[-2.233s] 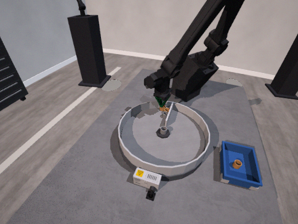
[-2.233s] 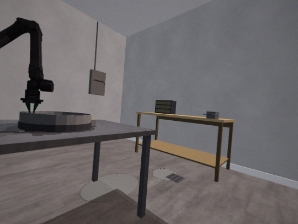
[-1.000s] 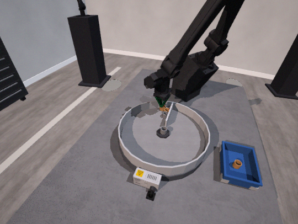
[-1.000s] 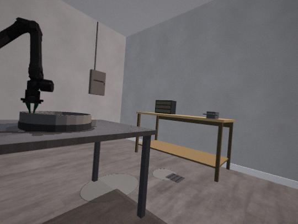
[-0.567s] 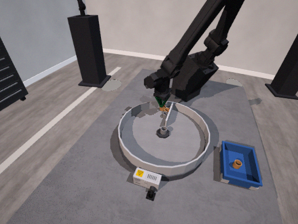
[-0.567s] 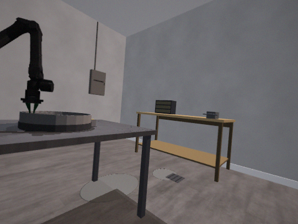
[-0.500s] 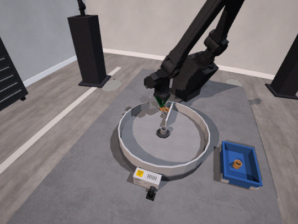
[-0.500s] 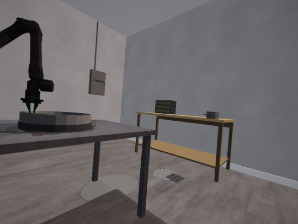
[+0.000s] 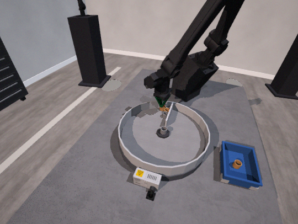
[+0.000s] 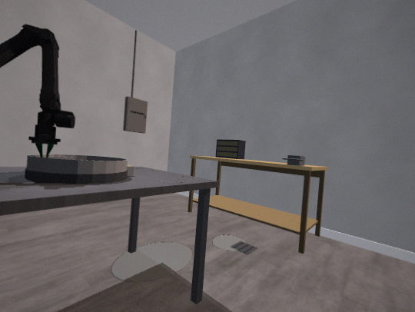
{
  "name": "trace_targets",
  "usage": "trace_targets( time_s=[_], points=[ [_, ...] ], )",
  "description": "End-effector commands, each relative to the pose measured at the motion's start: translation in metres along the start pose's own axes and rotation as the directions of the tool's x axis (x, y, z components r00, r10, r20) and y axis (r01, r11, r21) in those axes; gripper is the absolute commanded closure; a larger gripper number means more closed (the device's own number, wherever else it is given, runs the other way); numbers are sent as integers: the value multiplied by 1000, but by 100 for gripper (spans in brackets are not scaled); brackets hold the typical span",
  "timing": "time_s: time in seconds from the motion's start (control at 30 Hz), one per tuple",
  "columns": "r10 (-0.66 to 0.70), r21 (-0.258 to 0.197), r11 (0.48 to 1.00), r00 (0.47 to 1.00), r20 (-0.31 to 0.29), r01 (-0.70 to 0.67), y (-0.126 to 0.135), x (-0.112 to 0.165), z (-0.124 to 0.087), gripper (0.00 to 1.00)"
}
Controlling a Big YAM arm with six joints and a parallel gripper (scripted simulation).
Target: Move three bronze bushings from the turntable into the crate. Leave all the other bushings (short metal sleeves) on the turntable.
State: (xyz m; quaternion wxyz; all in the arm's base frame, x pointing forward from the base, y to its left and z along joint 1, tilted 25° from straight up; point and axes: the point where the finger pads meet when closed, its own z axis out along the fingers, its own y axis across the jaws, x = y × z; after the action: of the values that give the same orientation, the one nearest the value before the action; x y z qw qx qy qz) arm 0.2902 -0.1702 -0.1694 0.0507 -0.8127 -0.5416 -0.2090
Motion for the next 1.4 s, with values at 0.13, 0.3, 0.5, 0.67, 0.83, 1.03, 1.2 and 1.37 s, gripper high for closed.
trace_targets(
  time_s=[0.13, 0.3, 0.5, 0.67, 0.83, 1.03, 1.2, 1.37],
  points=[
    [7, 15, 1000, 1000, -9, -7, -7, 4, 7, 88],
    [6, 14, 1000, 1000, -9, -6, -8, 5, 7, 88],
    [2, 10, 1000, 1000, -7, -2, -6, 4, 7, 88],
    [3, 11, 1000, 1000, -8, -3, -6, 4, 7, 88],
    [3, 11, 1000, 1000, -8, -3, -6, 4, 7, 88],
    [3, 11, 1000, 1000, -8, -3, -6, 4, 7, 88],
    [3, 11, 1000, 1000, -8, -3, -6, 4, 7, 88],
    [3, 11, 1000, 1000, -8, -3, -6, 4, 7, 88]
  ],
)
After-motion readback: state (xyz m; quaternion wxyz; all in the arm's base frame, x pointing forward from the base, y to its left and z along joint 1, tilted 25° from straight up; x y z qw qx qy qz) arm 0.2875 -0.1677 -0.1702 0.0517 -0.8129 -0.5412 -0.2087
